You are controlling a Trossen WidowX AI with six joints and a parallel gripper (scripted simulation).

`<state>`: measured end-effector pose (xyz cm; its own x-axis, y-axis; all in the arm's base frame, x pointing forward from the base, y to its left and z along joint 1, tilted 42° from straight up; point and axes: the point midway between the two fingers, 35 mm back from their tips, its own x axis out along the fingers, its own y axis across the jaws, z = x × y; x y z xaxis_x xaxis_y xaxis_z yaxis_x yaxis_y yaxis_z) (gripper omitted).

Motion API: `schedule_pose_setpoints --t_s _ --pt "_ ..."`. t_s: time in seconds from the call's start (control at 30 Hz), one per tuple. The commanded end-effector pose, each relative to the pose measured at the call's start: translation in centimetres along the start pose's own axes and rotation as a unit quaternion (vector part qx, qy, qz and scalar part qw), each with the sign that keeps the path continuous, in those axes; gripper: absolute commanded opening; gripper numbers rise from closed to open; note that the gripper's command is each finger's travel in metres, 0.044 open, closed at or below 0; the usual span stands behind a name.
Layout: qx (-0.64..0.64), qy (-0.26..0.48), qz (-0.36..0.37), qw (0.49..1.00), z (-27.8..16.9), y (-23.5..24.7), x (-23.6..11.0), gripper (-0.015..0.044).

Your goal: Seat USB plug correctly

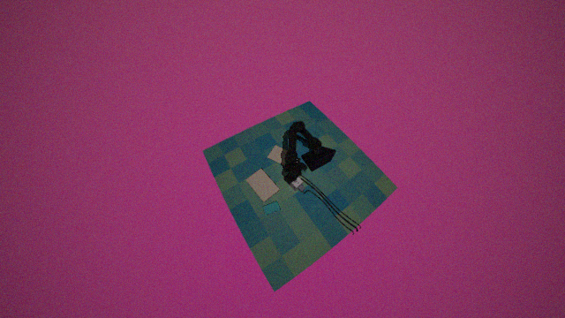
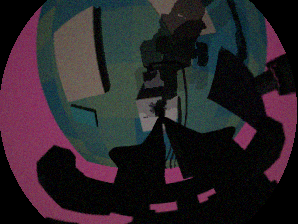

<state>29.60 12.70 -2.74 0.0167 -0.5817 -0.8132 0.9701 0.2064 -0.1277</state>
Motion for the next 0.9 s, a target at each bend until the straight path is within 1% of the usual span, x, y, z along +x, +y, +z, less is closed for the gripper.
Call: schedule_pose_setpoints --t_s 0.0,0.87 --pt "-0.003 -0.001 0.001 1.0 -0.01 0.01 0.09 0.0" --pt "-0.003 -0.001 0.001 1.0 0.03 0.01 0.4 0.0"
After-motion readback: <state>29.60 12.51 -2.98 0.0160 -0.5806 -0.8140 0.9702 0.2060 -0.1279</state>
